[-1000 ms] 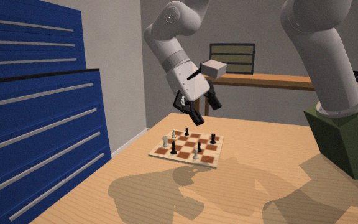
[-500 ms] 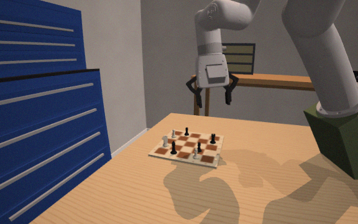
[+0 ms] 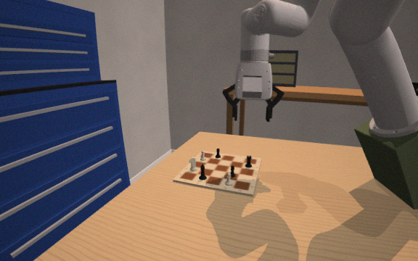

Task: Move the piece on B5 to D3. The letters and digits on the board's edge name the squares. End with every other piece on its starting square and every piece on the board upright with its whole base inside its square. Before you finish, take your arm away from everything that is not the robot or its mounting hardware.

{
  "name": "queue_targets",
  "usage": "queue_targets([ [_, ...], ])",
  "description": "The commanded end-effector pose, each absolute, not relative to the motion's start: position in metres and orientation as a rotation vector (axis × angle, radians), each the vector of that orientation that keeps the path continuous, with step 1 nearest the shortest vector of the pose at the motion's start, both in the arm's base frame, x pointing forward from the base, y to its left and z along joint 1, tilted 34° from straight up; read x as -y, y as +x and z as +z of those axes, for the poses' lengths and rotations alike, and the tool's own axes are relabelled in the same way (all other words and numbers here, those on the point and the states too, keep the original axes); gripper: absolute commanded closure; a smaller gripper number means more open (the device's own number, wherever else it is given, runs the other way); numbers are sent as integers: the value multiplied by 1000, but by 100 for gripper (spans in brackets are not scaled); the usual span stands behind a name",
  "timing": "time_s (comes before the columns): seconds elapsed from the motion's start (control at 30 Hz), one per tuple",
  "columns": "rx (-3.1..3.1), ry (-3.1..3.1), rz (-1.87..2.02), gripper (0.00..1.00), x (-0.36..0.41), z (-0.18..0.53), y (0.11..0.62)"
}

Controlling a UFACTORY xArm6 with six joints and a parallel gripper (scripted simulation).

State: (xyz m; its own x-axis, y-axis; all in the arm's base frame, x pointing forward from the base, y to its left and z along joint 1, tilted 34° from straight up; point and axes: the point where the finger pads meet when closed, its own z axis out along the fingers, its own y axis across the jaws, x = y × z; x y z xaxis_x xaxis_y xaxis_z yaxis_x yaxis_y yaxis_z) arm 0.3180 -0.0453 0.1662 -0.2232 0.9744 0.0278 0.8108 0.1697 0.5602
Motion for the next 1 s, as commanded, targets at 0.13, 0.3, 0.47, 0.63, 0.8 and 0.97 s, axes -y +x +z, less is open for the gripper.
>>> queue_targets([
  [0.13,-2109,1704,677,0,46,167,319],
  [0.3,-2002,1865,728,0,44,165,322],
  [0.47,-1718,2216,829,0,41,158,331],
  [0.63,-1440,2483,894,0,40,150,336],
  [0.8,-1121,2723,942,0,40,137,342],
  [0.97,-729,2940,959,0,41,129,343],
])
